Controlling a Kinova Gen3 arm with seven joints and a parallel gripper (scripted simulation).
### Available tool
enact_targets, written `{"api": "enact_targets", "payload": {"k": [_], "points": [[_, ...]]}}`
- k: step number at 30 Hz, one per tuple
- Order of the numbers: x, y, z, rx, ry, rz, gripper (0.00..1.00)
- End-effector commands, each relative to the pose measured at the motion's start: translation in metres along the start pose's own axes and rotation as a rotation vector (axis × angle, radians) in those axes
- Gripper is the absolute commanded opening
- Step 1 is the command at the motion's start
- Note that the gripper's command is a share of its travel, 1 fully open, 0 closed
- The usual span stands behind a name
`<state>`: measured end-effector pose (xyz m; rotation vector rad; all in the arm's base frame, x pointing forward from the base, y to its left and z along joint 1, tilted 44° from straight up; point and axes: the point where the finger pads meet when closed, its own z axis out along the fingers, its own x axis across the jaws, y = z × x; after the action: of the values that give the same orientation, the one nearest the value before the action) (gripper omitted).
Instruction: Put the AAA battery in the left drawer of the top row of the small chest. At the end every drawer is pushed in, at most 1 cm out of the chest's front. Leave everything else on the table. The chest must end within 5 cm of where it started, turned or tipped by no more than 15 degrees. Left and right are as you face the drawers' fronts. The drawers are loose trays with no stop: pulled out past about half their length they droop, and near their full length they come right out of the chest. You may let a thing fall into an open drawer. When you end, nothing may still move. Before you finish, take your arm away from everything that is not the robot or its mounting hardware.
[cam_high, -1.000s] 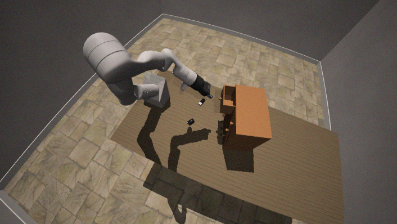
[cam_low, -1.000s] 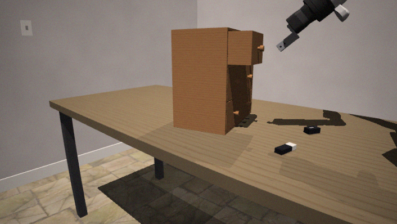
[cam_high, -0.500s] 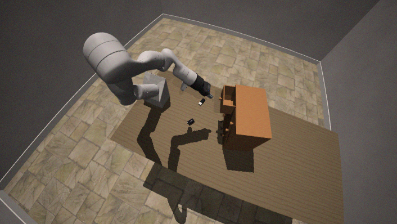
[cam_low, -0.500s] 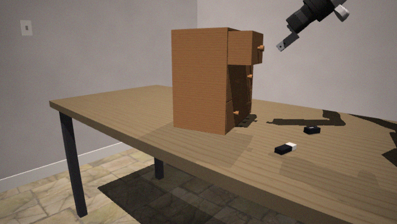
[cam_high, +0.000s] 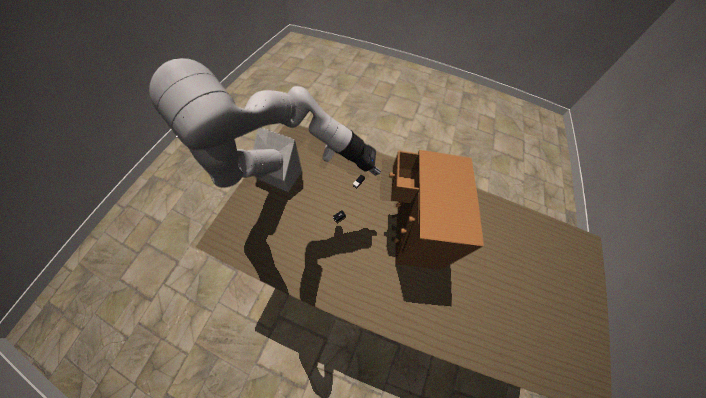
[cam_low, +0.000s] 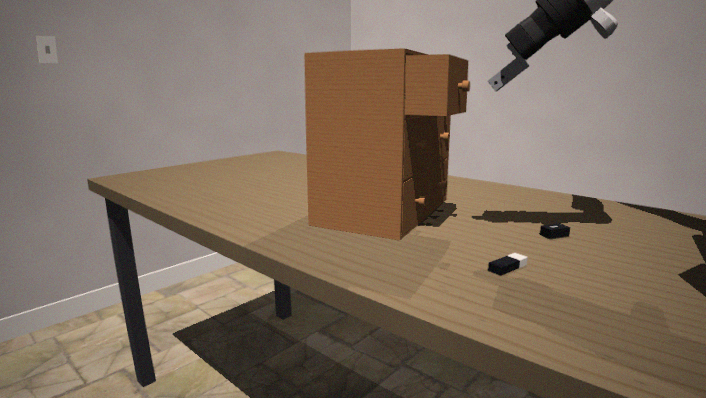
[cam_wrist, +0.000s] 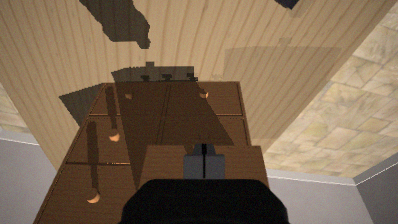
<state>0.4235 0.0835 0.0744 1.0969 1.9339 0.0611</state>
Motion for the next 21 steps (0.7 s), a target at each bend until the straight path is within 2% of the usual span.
{"api": "enact_targets", "payload": {"k": [1, 21], "points": [[0.000, 0.002, 0.002, 0.000, 0.000, 0.002, 0.00], [0.000, 0.015, 0.018, 0.000, 0.000, 0.002, 0.00]]}}
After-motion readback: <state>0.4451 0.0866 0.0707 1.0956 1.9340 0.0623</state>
